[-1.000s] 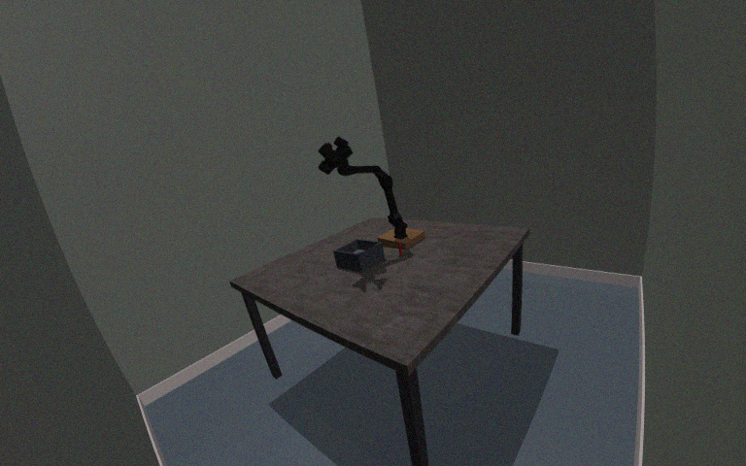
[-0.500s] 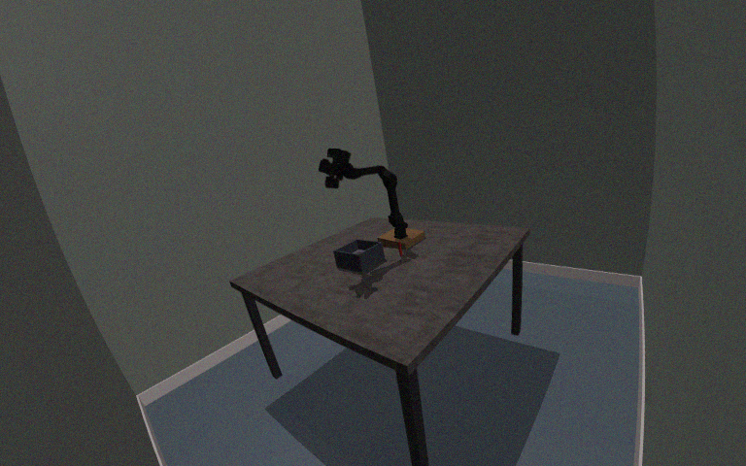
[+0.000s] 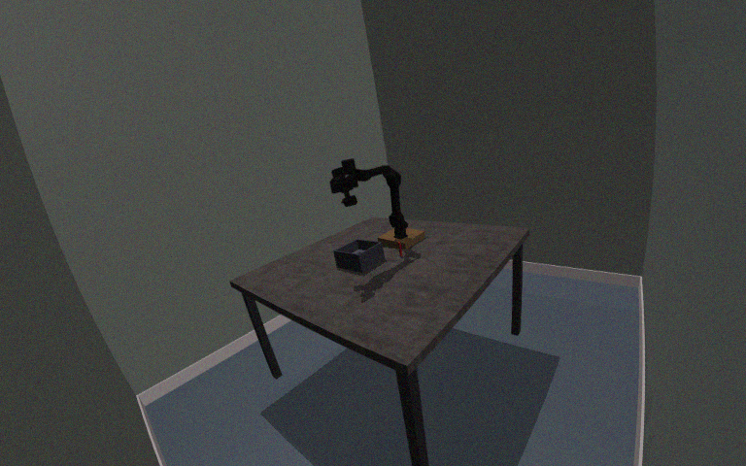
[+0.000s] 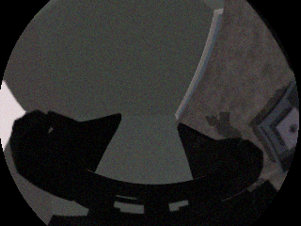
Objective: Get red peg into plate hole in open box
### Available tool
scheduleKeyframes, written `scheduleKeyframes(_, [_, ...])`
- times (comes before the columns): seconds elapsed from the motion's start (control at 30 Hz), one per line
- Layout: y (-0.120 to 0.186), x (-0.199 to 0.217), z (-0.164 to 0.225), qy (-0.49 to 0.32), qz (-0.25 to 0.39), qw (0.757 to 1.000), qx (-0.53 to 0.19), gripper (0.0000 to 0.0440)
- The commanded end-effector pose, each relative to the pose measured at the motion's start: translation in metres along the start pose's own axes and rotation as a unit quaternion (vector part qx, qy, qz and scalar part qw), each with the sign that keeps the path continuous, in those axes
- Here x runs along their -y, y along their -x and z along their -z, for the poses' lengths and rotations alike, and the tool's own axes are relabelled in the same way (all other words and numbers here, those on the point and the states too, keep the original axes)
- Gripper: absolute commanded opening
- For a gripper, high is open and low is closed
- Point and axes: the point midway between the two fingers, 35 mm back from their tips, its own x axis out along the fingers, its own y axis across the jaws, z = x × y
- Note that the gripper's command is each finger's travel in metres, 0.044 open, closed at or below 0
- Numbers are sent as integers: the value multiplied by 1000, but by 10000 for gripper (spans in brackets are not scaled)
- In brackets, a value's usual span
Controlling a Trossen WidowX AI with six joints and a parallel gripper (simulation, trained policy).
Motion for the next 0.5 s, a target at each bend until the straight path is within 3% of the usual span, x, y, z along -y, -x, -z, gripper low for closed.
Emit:
scheduleKeyframes(0.0, [-1, 24, 11, -15, 44, 999, 10, 440])
scheduleKeyframes(0.47, [32, 147, 76, -40, 282, 958, 29, 440])
